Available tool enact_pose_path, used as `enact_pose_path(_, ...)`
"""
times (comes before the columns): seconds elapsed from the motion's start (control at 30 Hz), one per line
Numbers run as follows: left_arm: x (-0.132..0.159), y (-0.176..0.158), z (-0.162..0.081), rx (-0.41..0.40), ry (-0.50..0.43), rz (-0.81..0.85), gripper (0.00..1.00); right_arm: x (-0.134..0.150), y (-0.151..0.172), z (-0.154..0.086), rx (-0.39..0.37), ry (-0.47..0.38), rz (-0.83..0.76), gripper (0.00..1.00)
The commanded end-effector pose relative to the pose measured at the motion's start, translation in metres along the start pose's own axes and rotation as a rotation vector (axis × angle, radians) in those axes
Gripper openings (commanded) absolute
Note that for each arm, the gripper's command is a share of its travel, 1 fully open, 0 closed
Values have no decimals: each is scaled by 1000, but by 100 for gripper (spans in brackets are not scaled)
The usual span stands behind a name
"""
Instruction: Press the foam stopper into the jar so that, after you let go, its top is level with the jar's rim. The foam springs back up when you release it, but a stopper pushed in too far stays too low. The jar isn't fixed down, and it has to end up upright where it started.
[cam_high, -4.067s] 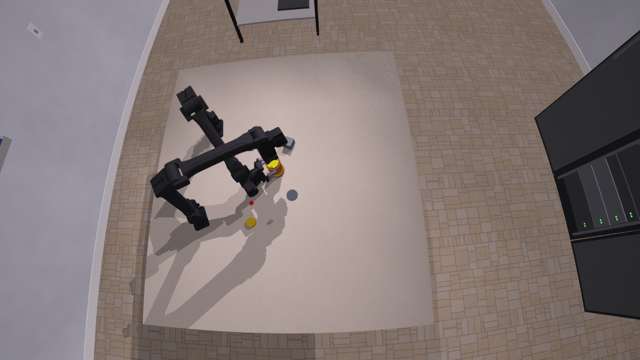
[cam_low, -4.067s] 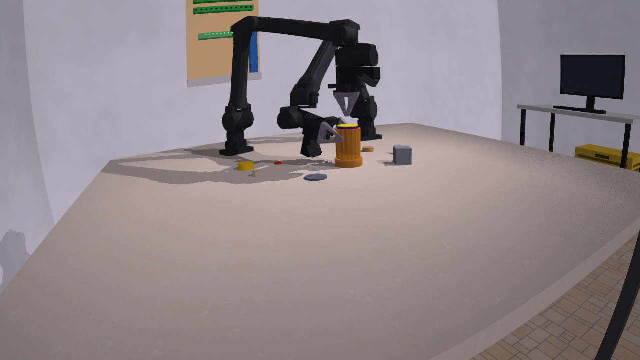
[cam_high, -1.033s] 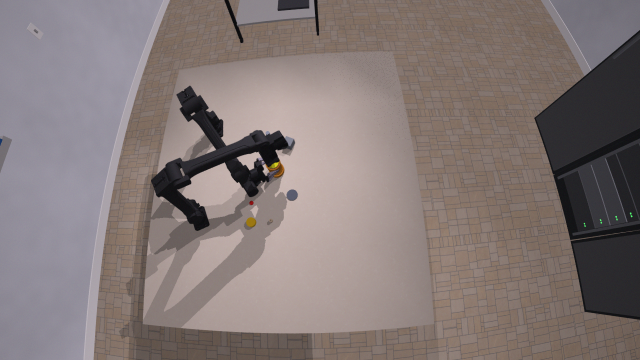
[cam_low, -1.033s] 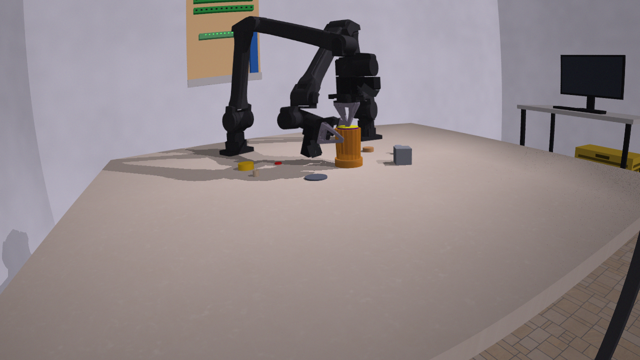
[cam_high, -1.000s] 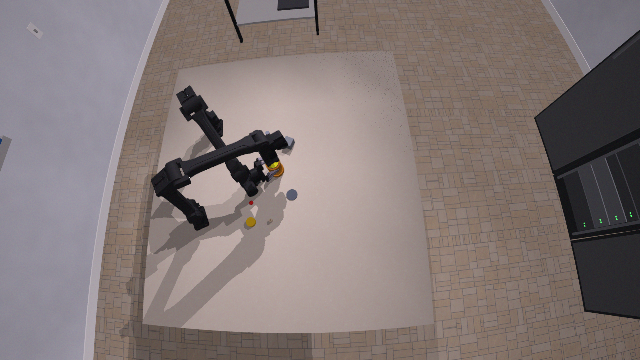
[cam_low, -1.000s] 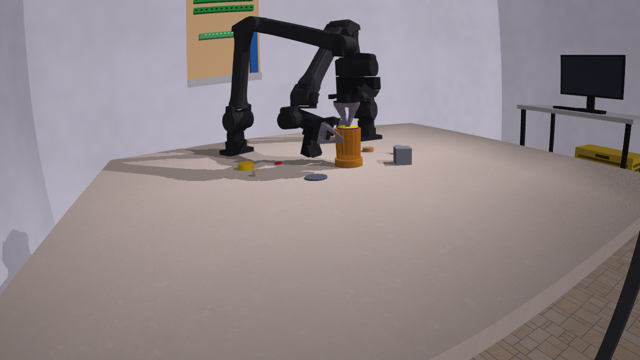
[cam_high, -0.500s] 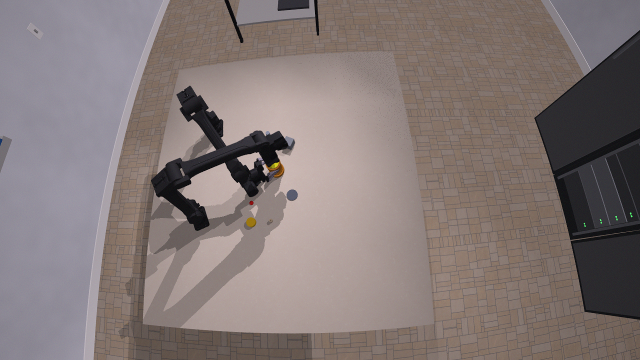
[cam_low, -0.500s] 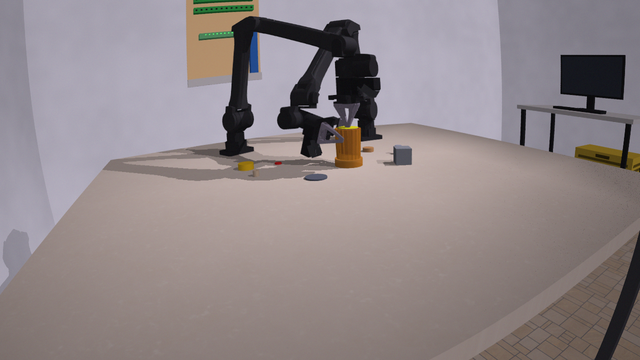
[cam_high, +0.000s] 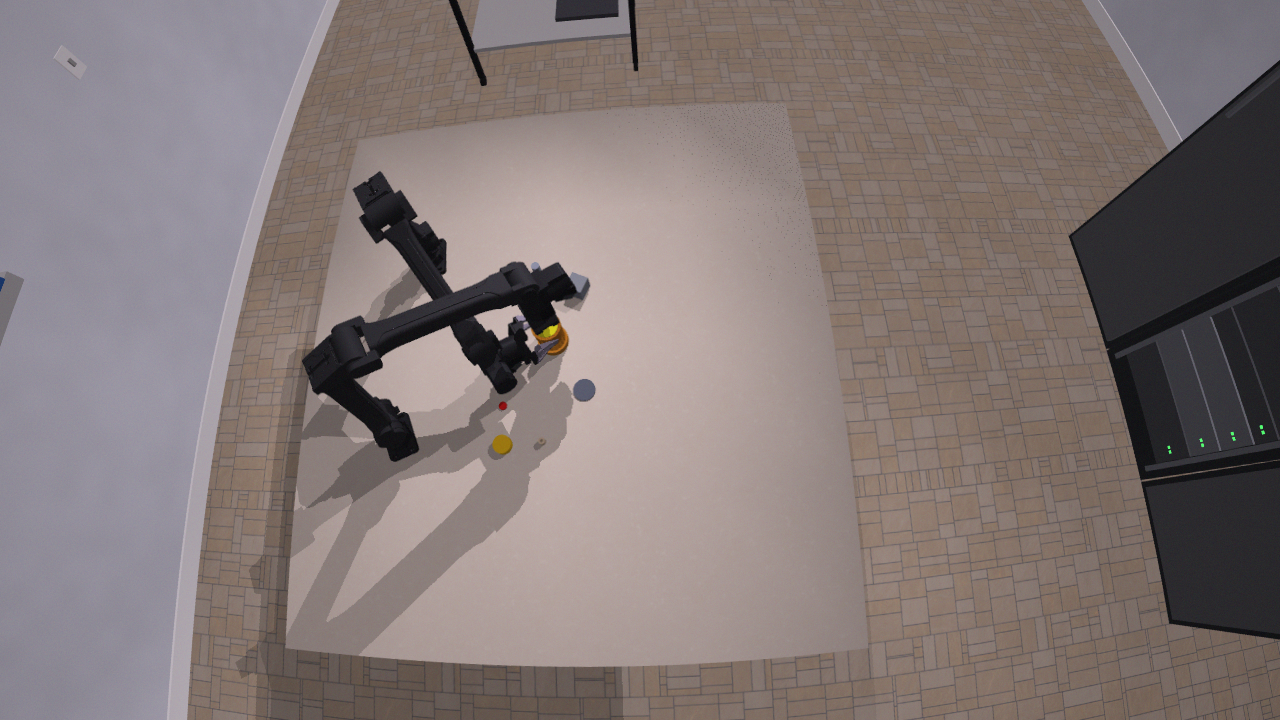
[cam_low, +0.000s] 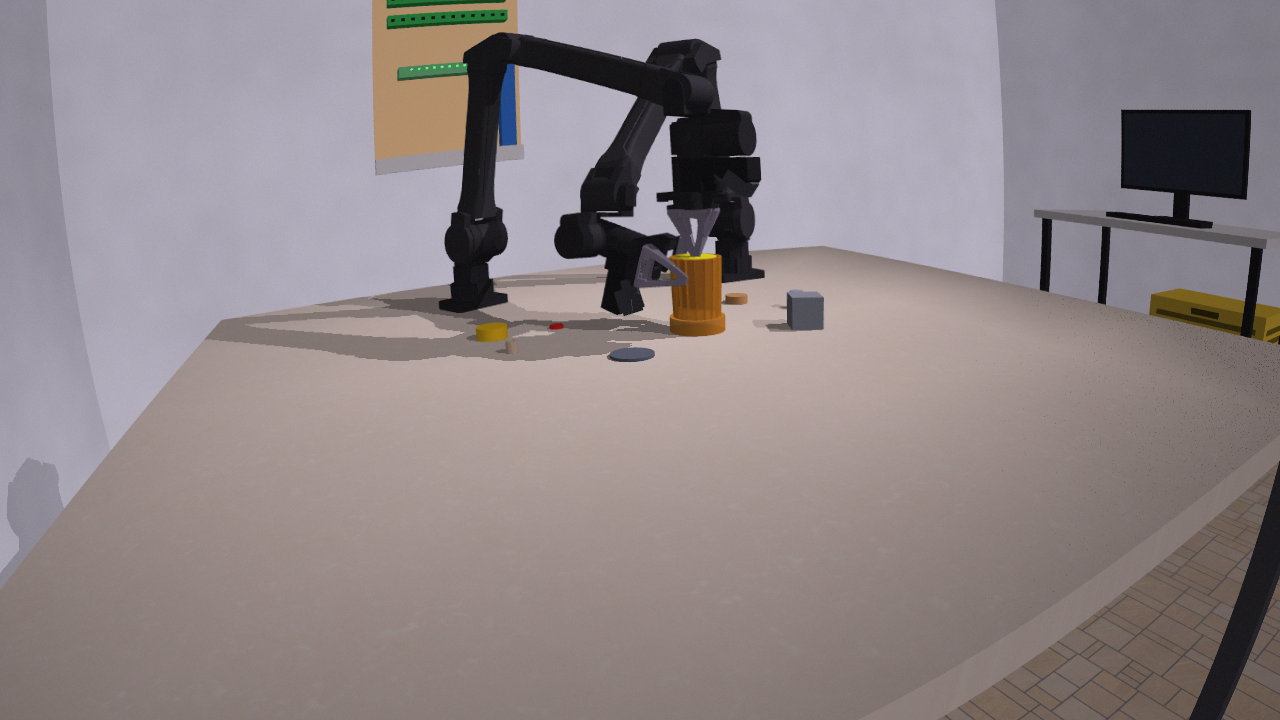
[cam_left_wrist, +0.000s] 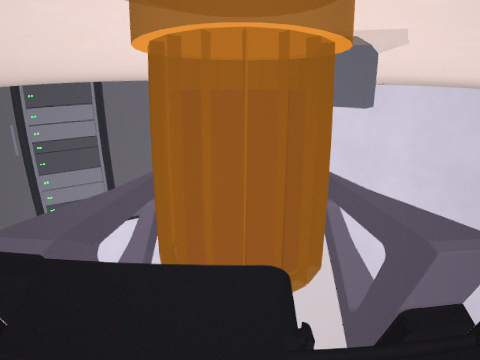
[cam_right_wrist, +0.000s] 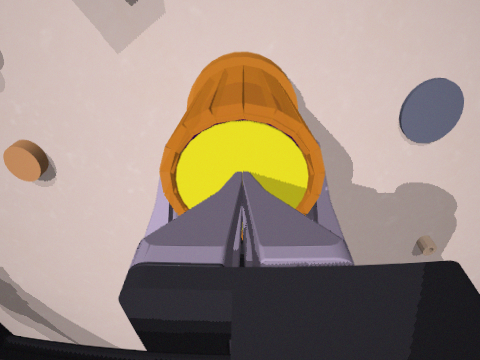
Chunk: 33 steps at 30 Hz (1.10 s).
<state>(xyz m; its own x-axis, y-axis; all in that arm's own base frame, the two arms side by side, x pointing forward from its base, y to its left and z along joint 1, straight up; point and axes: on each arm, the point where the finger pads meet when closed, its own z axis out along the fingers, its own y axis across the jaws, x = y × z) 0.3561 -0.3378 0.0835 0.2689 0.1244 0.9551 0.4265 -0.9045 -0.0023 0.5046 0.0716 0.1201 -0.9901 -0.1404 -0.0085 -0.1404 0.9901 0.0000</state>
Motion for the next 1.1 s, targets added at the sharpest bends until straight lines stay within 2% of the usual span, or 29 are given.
enact_pose_path(0.0, 14, 1, -2, 0, 5, -23, 64, 0, -5, 24, -2, 29, 1, 0)
enact_pose_path(1.07, 14, 1, -2, 0, 5, -23, 64, 2, -5, 43, -2, 47, 1, 0)
